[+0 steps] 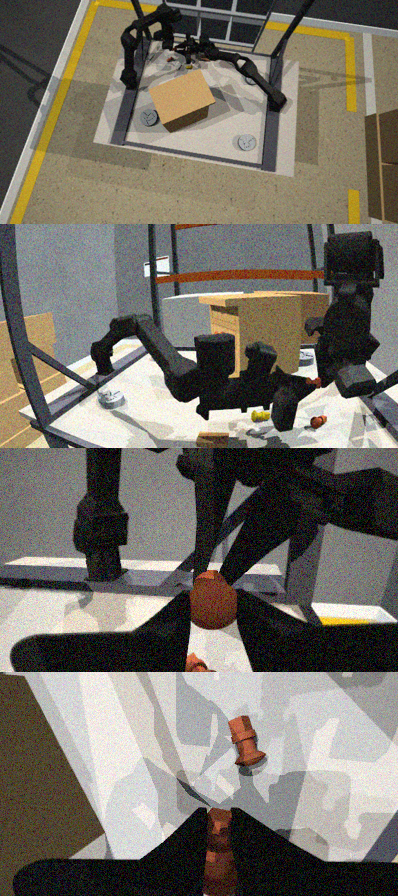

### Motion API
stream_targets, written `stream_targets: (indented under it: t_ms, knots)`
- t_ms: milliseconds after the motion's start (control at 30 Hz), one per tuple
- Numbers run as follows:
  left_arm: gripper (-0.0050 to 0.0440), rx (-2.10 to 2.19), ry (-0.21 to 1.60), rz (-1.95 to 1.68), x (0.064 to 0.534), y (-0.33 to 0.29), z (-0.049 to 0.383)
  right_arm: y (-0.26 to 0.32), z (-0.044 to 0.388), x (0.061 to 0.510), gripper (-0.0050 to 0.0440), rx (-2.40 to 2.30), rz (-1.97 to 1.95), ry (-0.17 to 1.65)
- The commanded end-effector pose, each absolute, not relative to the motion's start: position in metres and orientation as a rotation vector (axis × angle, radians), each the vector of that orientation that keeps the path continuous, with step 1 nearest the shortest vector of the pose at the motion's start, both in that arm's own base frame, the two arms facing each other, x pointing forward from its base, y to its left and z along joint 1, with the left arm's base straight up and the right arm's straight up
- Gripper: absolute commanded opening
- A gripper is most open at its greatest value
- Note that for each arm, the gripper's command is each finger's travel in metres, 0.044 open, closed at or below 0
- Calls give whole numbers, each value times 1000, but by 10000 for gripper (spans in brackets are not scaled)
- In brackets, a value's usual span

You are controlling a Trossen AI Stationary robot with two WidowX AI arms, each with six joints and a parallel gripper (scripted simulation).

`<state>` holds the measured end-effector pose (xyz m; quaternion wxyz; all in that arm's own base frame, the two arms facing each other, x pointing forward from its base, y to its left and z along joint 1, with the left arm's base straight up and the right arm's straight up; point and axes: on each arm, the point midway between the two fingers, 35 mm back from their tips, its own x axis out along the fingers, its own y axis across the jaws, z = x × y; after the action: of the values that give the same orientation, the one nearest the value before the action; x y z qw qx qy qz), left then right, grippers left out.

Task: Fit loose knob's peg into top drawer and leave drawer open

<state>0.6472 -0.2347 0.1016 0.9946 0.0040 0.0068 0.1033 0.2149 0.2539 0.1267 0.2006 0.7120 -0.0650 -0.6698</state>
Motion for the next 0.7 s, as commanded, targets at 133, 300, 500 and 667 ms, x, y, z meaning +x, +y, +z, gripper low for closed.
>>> stream_targets:
  t_ms: [133,300,500,667]
  knots:
    - [82,-21,-31,207,649,-235,131,255,137,217,200,2028,-1863,-162]
    - [82,-21,-31,207,649,-235,131,255,137,217,200,2028,-1863,-162]
    - [82,-21,-31,207,649,-235,131,261,158,214,200,2085,-1841,-100]
    - [82,-21,-31,207,649,-235,131,268,193,207,200,2203,-1789,13]
